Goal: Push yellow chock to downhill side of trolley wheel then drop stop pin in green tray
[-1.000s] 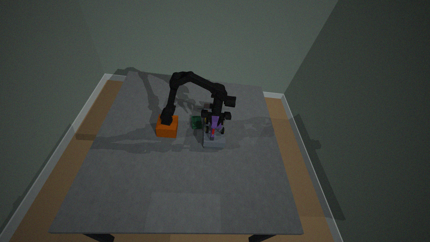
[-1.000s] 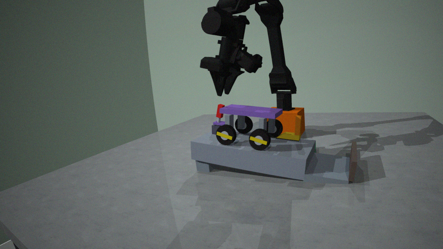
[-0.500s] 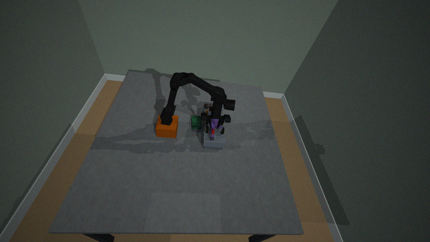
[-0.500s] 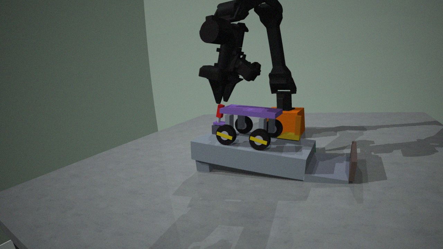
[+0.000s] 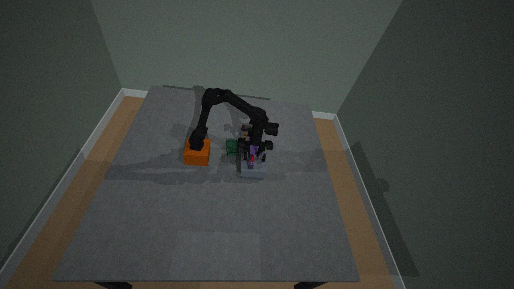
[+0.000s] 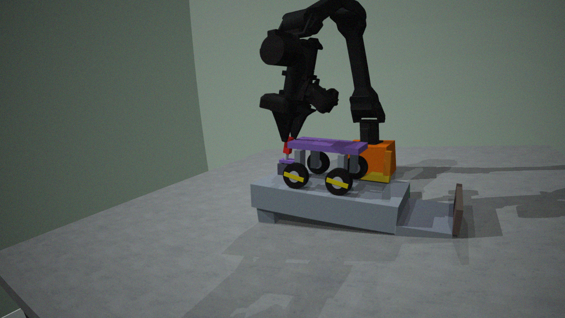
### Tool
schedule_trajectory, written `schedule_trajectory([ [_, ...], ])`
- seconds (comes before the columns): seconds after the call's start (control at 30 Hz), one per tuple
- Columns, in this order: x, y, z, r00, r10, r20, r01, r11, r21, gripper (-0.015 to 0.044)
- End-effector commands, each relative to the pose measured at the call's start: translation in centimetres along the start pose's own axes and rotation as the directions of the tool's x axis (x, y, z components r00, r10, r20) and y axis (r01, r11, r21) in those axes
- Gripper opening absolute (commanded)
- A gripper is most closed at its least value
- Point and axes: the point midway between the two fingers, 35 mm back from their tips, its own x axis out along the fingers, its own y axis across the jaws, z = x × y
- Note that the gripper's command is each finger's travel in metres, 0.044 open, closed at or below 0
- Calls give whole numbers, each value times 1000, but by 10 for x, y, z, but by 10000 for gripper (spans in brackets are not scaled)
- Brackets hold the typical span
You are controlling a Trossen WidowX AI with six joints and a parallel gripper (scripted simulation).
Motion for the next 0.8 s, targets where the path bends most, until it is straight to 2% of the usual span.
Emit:
schedule_trajectory([
  [0.0, 9, 1, 0, 1000, 9, -2, -9, 1000, -5, 190],
  [0.77, 35, 2, -1, 1000, 9, -3, -9, 1000, -5, 190],
])
